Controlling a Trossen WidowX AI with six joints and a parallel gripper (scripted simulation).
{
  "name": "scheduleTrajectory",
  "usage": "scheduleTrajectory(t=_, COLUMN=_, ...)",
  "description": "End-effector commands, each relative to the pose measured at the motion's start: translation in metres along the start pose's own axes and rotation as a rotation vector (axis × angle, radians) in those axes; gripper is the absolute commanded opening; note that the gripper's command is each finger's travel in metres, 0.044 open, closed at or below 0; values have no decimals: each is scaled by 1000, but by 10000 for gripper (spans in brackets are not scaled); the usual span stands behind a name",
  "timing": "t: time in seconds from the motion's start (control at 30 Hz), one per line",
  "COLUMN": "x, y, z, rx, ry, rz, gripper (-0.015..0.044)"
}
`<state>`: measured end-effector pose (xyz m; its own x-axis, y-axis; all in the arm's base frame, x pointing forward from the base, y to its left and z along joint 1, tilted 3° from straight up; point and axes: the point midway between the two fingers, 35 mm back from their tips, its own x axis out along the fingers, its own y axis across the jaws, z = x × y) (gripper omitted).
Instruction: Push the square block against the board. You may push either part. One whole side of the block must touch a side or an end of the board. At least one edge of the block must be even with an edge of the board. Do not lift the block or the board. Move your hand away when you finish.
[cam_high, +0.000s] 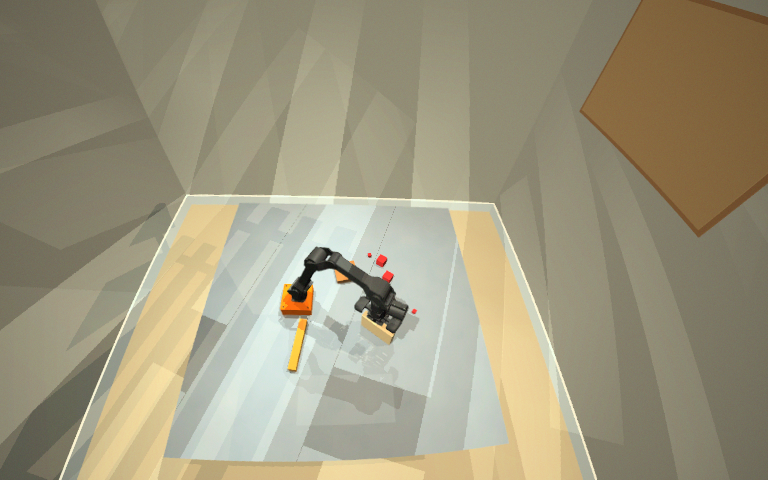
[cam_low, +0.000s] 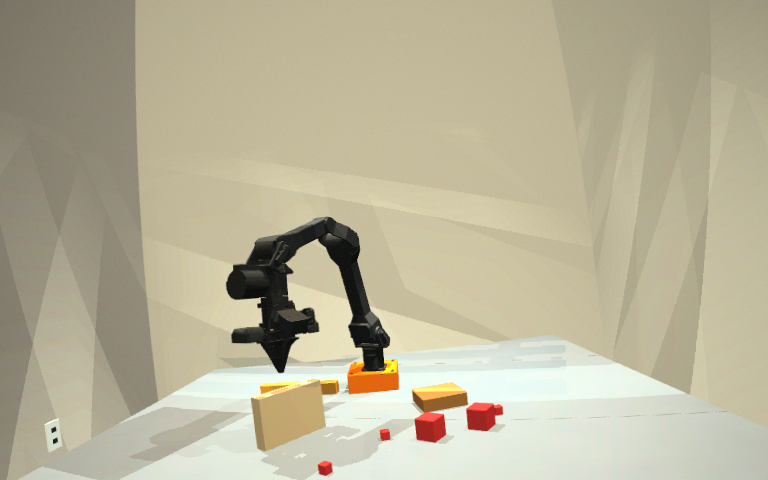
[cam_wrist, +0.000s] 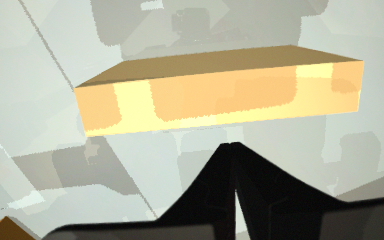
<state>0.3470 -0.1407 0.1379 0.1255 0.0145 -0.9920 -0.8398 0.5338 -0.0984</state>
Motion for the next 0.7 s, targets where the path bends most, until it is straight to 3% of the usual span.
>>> scheduleTrajectory(t=0.0, x=0, y=-1, z=-27, rx=35, ry=24, rz=45, gripper=0)
scheduleTrajectory(t=0.1, x=2, y=-1, z=-27, rx=35, ry=24, rz=45, gripper=0)
scheduleTrajectory(t=0.27, x=48, y=1, z=-28, rx=35, ry=24, rz=45, gripper=0)
scheduleTrajectory(t=0.67, x=50, y=1, z=-24, rx=35, ry=24, rz=45, gripper=0)
